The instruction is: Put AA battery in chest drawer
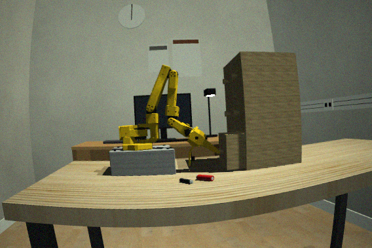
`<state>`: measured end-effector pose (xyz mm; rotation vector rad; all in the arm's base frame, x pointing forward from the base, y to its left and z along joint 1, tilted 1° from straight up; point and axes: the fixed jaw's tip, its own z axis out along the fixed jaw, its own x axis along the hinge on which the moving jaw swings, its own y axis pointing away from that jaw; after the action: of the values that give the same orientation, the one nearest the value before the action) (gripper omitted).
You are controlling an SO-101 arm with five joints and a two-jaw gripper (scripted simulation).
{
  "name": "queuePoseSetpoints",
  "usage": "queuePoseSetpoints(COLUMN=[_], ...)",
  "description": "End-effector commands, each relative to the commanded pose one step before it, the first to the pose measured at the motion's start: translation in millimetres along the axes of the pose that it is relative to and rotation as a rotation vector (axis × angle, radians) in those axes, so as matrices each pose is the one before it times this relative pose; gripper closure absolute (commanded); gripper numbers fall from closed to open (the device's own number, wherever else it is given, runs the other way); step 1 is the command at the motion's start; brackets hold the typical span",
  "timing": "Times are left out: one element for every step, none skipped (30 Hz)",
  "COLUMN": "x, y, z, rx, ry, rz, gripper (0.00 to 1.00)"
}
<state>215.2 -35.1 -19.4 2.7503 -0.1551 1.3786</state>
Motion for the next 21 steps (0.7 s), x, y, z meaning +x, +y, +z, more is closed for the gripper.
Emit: queuePoseSetpoints(x=[0.49,0.0,0.0,0.0,0.0,-0.35,-0.35,-0.35,-0.35,-0.34,-0.34,-0.34,-0.34,-0.33,-0.33,-0.32,-0.32,-0.32,-0.32,-0.31,0.0], y=[2.72,0.0,0.0,0.0,0.0,0.06,0.06,0.06,0.06,0.06,0.06,0.06,0.06,0.06,0.06,0.06,0.06,0.06,0.06,0.05,0.0], z=[-1.956,0.0,0.0,0.0,0.0,-0.442,-0.445,-0.446,-0.448,-0.449,-0.452,-0.453,-0.455,-0.456,-0.458,-0.459,-0.462,-0.463,-0.465,-0.466,0.0], rx=[-0.01005,0.0,0.0,0.0,0.0,-0.00021,-0.00021,-0.00021,-0.00021,-0.00021,-0.00021,-0.00021,-0.00021,-0.00021,-0.00021,-0.00021,-0.00021,-0.00021,-0.00021,-0.00021,0.0], ry=[0.00643,0.00001,-0.00001,0.0,0.0,0.0,-0.00001,0.0,-0.00001,0.0,-0.00001,0.0,-0.00001,0.0,-0.00001,0.0,-0.00001,0.0,-0.00001,0.0,0.0], rz=[0.01993,0.0,0.0,0.0,0.0,0.00014,0.00014,0.00014,0.00014,0.00014,0.00014,0.00014,0.00014,0.00014,0.00014,0.00014,0.00014,0.00014,0.00014,0.00014,0.0], gripper=[1.0,1.0,1.0,1.0,1.0,1.0,1.0,1.0,1.0,1.0,1.0,1.0,1.0,1.0,1.0,1.0,1.0,1.0,1.0,1.0,1.0])
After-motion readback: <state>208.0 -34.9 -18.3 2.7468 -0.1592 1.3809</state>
